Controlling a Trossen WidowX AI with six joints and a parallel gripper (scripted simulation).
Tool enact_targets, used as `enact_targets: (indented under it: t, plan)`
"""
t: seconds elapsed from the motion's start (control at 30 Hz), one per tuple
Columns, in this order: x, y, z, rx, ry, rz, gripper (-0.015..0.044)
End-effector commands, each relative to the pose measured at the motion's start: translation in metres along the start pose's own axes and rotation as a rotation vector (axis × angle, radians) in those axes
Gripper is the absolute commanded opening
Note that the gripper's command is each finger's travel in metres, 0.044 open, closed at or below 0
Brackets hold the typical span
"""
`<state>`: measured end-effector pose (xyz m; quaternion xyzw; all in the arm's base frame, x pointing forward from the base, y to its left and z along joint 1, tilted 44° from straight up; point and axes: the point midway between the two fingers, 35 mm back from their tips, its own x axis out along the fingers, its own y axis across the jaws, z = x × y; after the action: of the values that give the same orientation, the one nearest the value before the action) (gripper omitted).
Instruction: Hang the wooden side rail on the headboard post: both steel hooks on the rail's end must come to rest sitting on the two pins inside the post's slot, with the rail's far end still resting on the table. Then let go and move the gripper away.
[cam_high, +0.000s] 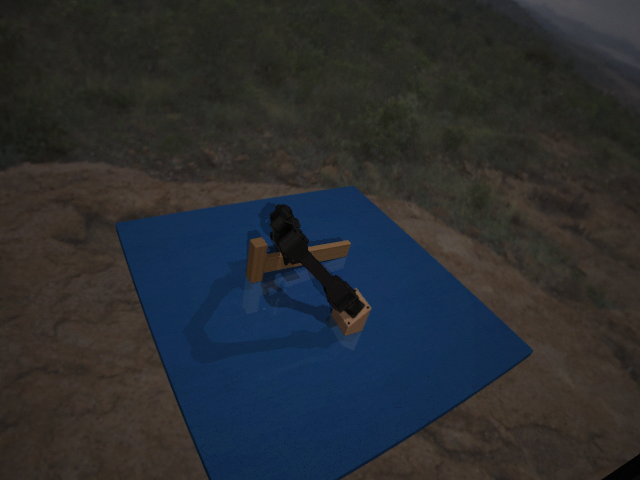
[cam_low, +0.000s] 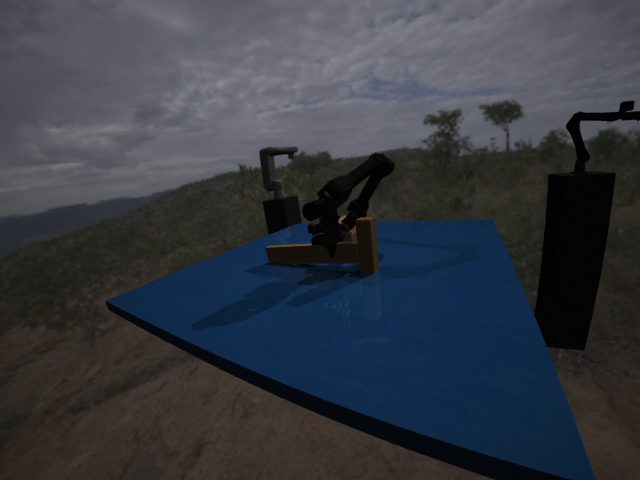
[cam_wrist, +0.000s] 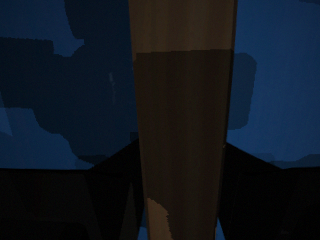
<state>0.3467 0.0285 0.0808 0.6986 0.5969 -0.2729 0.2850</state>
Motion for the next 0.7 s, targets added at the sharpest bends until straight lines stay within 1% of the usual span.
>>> enact_targets:
  t: [0.0, 0.67]
  plan:
    - [-0.003, 0.0014, -0.0016, 0.004, 0.002, 0.008, 0.0]
    - [-0.0026, 0.0017, -0.0038, 0.004, 0.002, 0.008, 0.0]
